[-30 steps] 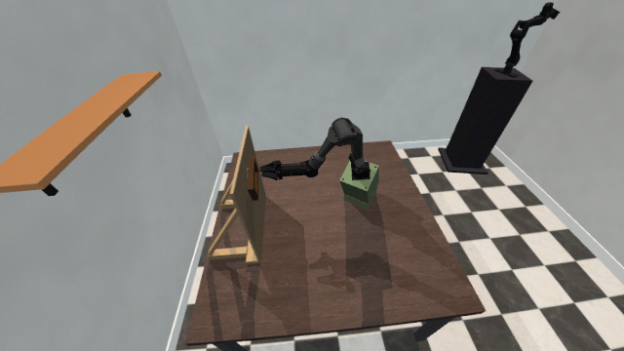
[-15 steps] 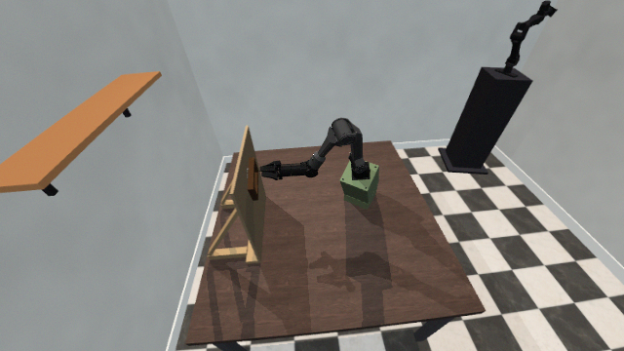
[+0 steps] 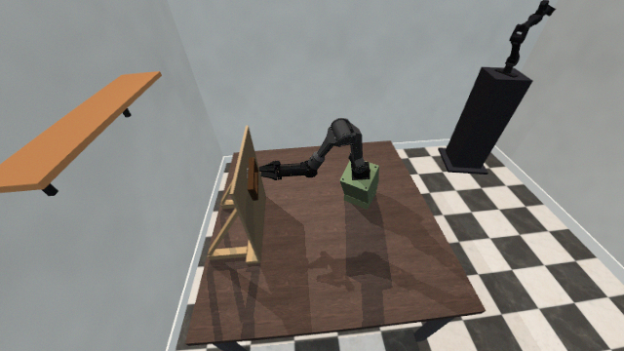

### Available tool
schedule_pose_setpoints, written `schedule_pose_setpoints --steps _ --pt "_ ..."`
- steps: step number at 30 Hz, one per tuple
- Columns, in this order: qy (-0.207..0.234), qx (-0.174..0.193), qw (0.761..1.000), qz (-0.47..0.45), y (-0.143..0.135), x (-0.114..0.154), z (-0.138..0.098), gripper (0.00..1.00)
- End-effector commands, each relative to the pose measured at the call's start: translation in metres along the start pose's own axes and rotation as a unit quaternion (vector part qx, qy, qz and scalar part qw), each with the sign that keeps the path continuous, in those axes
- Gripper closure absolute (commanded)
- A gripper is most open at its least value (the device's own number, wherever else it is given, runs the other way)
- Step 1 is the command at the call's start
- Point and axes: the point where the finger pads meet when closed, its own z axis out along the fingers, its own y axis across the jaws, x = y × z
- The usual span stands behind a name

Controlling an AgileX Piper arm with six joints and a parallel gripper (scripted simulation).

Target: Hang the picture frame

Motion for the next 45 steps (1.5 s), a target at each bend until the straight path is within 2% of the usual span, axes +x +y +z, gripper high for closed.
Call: schedule_pose_setpoints --steps 1,30,45 --pt "0.0 0.0 1.0 0.0 0.0 0.0 0.001 0.37" --pt "0.0 0.0 1.0 0.0 0.0 0.0 0.041 0.37" --pt "0.0 -0.001 1.0 0.0 0.001 0.0 0.046 0.37"
